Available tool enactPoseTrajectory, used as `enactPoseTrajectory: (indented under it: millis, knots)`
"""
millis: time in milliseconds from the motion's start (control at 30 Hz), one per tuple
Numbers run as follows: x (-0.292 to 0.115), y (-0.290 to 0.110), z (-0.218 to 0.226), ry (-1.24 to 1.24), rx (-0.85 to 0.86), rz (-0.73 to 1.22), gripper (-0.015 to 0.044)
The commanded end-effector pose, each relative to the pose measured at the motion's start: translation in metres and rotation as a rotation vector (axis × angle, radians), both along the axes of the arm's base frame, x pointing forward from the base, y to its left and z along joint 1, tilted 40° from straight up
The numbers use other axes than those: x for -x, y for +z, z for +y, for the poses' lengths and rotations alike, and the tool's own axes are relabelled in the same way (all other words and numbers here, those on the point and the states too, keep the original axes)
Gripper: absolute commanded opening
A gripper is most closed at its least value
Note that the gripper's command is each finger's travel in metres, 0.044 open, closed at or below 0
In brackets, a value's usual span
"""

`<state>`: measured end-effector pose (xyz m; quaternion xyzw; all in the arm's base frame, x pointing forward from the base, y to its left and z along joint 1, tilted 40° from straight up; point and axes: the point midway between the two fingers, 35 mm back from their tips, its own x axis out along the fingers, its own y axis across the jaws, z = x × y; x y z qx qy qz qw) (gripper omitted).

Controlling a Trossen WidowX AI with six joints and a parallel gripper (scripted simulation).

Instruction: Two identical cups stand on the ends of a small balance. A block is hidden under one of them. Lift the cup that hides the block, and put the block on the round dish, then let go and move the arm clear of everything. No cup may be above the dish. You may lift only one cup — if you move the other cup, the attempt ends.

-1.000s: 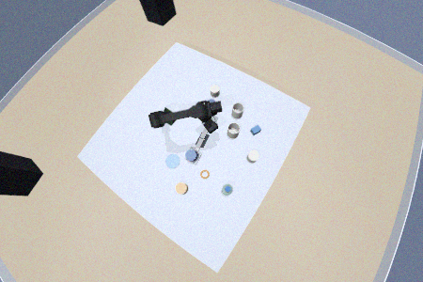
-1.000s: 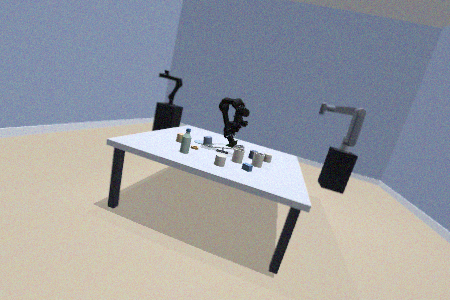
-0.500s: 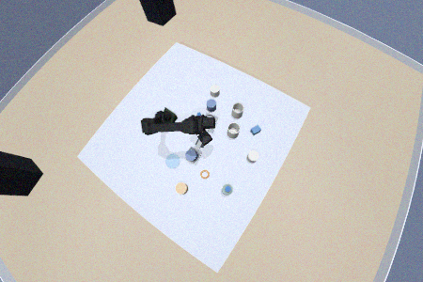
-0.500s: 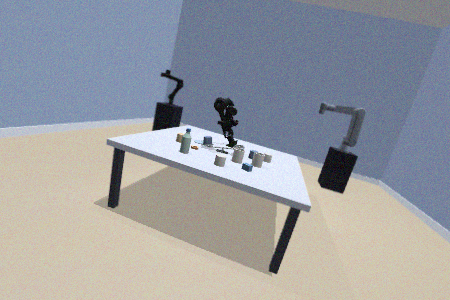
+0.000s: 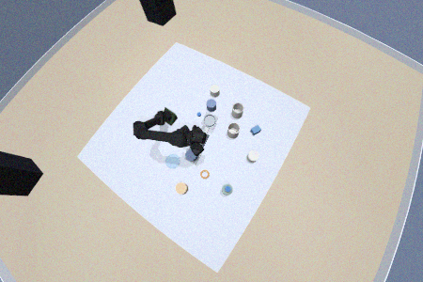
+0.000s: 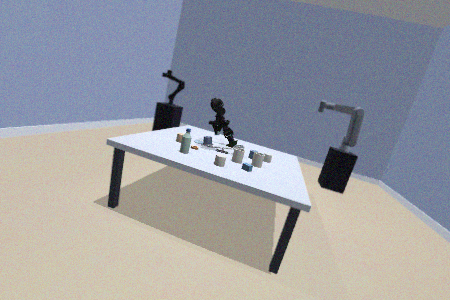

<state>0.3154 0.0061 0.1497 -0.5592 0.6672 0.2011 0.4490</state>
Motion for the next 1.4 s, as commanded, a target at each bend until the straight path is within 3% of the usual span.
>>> enactPoseTrajectory:
  millis: [0,1033,1367]
  knots:
    - [0.005,0.009,-0.020,0.001,0.008,-0.008,0.0000]
    - [0.093,0.058,-0.150,-0.084,0.104,0.002,0.0000]
    - [0.096,0.046,-0.163,-0.086,0.107,0.003,0.0000]
